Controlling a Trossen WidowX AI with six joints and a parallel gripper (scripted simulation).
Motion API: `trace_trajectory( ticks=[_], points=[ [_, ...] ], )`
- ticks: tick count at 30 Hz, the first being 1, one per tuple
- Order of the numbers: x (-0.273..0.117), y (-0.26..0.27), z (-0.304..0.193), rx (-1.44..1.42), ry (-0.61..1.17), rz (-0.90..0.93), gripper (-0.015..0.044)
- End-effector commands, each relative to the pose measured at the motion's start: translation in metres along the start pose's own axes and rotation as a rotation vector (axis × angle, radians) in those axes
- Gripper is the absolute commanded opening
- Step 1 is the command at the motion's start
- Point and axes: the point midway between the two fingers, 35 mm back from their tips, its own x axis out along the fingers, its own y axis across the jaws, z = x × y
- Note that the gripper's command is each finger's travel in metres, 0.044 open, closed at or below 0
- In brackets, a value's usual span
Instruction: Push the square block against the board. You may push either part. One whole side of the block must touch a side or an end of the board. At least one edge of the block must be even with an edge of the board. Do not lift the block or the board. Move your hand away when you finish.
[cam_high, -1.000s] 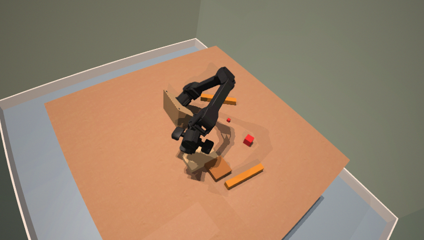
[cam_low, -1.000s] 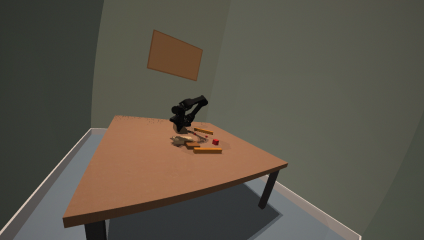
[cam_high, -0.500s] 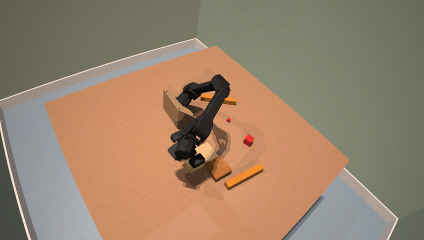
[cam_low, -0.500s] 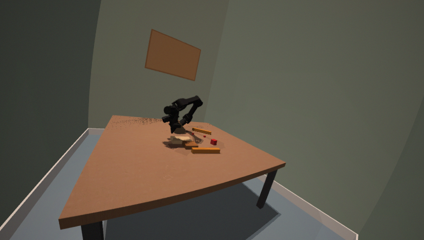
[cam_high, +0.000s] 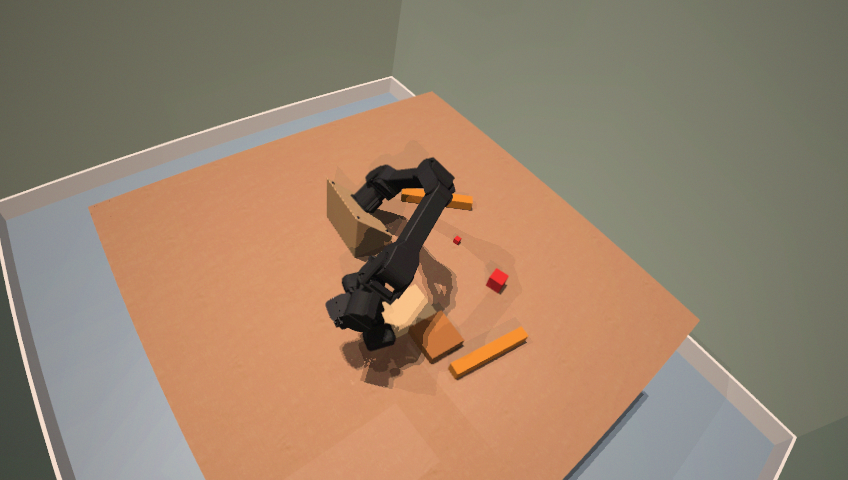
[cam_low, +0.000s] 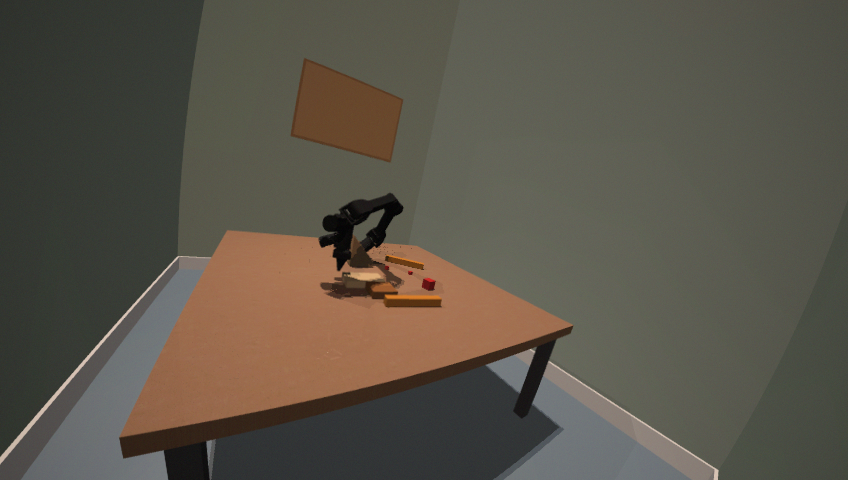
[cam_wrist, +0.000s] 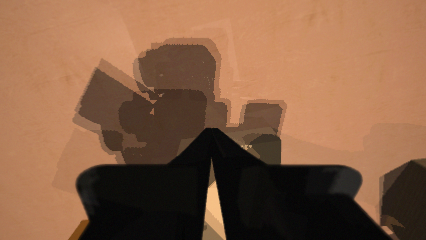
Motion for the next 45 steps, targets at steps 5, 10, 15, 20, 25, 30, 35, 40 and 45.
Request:
trace_trajectory(
  ticks=[5,10,15,20,25,30,35,40,45],
  points=[
    [0.048,-0.005,-0.004,0.012,0.017,-0.025,0.0],
    [0.047,-0.005,-0.006,0.012,0.017,-0.025,0.0],
    [0.047,-0.005,-0.012,0.012,0.017,-0.025,0.0],
    [0.047,-0.004,-0.018,0.013,0.018,-0.025,0.0],
    [0.047,-0.004,-0.024,0.013,0.018,-0.025,0.0],
    [0.047,-0.004,-0.031,0.013,0.019,-0.025,0.0],
    [0.047,-0.004,-0.037,0.013,0.019,-0.025,0.0],
    [0.047,-0.004,-0.033,0.013,0.019,-0.025,0.0],
    [0.047,-0.003,-0.025,0.013,0.018,-0.025,0.0]
  ],
)
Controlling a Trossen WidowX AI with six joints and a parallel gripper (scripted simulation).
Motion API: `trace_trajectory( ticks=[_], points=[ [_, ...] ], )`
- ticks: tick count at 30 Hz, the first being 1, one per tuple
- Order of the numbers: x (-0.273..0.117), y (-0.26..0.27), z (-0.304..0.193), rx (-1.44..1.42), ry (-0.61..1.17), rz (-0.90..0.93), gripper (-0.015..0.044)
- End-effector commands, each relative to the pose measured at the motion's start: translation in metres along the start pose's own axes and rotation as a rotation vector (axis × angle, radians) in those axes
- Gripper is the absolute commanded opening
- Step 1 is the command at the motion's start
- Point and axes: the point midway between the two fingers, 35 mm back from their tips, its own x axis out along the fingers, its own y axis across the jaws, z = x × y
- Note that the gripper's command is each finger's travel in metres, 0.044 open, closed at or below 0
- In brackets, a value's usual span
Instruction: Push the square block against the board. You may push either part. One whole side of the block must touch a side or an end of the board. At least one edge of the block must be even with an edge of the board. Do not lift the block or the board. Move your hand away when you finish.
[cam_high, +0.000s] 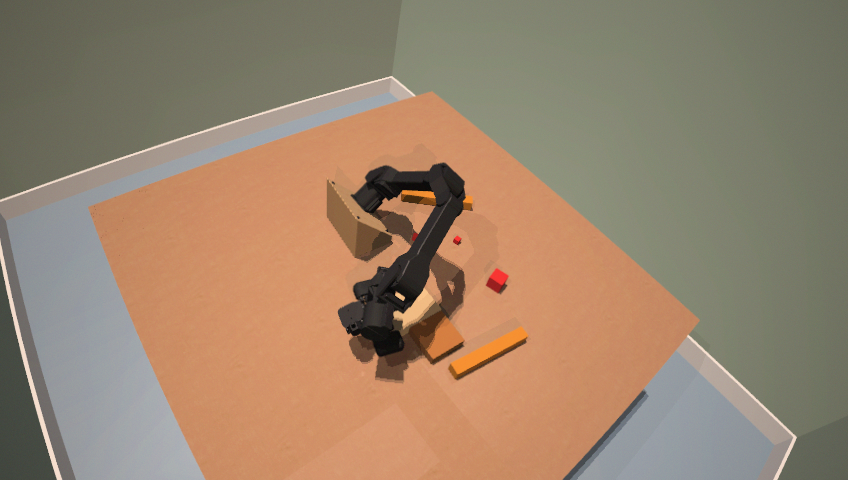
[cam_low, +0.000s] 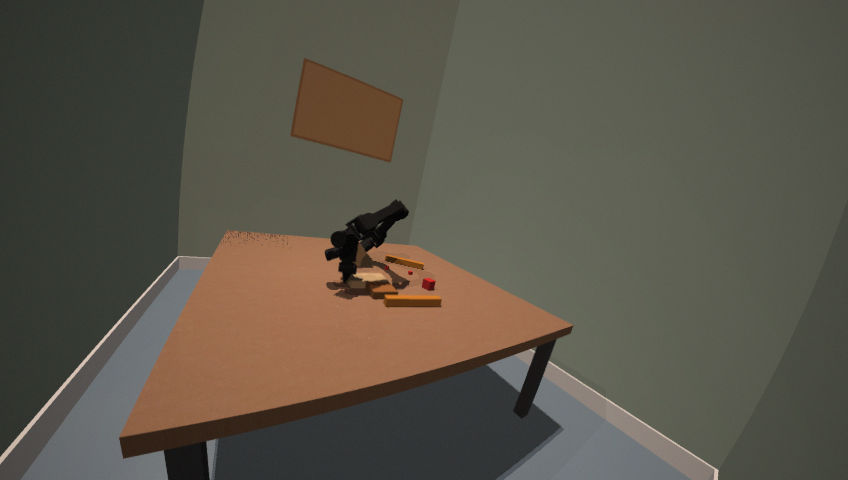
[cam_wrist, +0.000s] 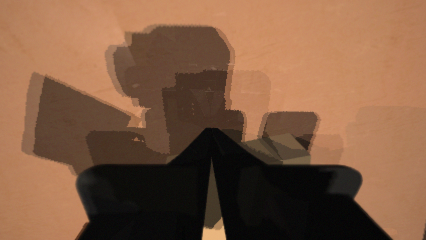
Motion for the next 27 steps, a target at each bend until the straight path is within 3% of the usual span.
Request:
trace_trajectory(
  ticks=[1,25,27],
  points=[
    [0.001,0.0,0.007,0.001,0.003,-0.003,0.0],
    [0.001,0.0,0.046,0.0,0.001,-0.002,0.0],
    [-0.012,0.002,0.041,0.002,0.001,0.003,0.0]
  ],
)
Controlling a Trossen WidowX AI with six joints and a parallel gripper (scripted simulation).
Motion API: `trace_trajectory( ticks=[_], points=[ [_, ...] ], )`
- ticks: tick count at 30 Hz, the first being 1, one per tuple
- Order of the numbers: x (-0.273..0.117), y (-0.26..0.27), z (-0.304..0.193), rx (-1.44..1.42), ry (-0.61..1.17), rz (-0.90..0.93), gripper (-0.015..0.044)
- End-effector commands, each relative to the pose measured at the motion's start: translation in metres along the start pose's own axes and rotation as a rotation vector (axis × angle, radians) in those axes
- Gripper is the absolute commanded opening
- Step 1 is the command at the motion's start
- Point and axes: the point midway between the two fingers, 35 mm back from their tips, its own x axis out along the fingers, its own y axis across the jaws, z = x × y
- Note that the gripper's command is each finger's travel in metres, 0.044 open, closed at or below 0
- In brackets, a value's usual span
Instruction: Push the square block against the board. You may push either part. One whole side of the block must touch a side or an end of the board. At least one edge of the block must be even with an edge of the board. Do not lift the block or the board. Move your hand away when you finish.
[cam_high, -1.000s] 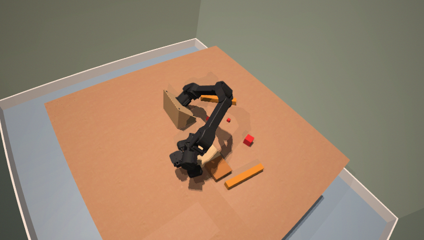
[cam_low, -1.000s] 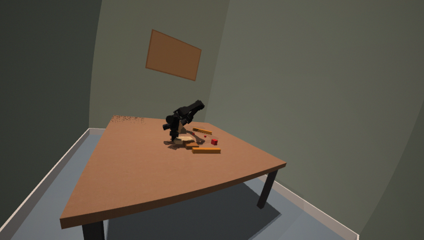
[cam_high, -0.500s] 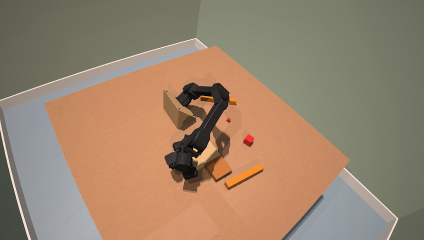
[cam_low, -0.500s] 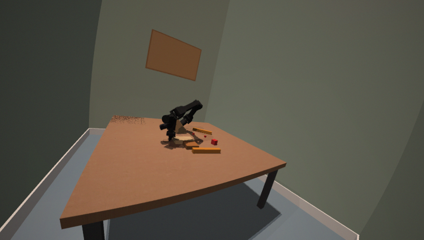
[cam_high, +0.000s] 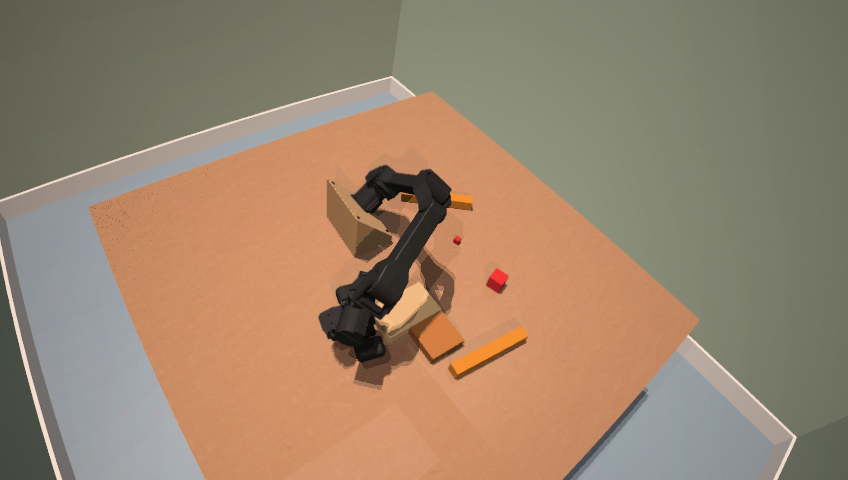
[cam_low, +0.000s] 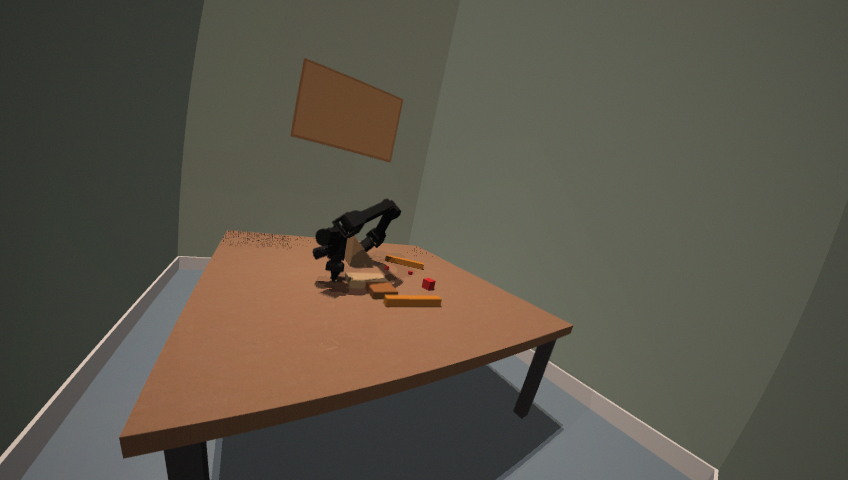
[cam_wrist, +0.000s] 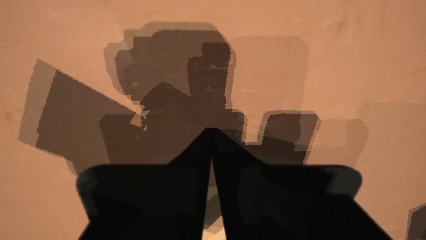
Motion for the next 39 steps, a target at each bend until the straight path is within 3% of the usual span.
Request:
trace_trajectory(
  ticks=[1,3,10,26,31,35,39],
  points=[
    [-0.026,0.002,-0.001,-0.005,-0.006,0.0,0.0],
    [-0.05,0.001,-0.001,-0.006,-0.007,-0.003,0.0],
    [-0.053,0.002,-0.011,-0.015,-0.01,-0.007,0.0],
    [-0.051,-0.051,-0.235,-0.427,0.009,-0.008,0.0],
    [-0.048,-0.052,-0.237,-0.432,0.01,-0.008,0.0],
    [0.001,-0.053,-0.238,-0.432,0.013,-0.007,0.0],
    [0.004,-0.053,-0.238,-0.432,0.014,-0.007,0.0]
  ],
)
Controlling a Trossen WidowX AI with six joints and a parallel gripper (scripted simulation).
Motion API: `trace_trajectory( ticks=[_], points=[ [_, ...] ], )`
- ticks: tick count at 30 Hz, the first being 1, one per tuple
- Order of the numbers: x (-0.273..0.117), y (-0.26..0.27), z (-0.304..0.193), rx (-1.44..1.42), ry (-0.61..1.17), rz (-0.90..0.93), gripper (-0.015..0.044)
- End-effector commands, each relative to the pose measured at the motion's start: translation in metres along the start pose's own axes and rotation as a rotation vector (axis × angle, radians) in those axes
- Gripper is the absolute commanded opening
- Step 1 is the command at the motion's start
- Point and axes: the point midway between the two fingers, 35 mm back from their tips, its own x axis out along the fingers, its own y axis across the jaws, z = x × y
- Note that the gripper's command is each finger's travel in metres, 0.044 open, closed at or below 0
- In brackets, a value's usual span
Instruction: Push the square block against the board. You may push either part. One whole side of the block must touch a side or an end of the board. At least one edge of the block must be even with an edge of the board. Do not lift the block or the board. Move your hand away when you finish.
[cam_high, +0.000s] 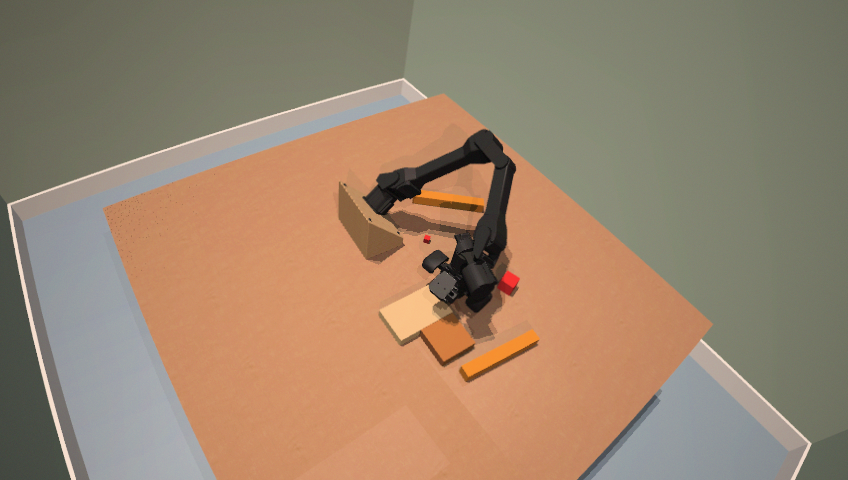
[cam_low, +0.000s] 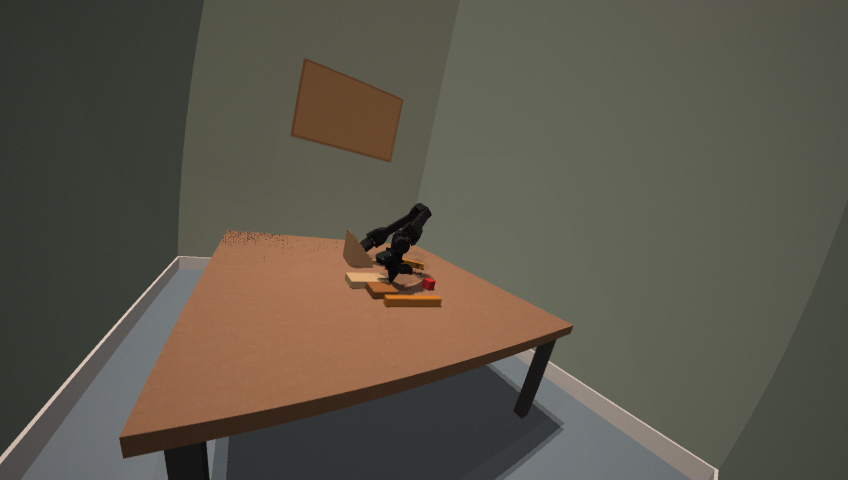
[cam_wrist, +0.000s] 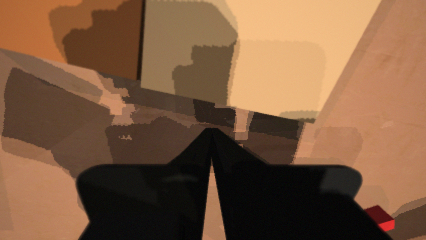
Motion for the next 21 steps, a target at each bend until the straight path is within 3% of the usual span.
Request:
trace_trajectory(
  ticks=[1,21],
  points=[
    [0.005,0.0,0.001,0.007,0.002,0.009,0.0],
    [0.005,0.0,0.024,0.007,0.0,0.009,0.0]
  ],
)
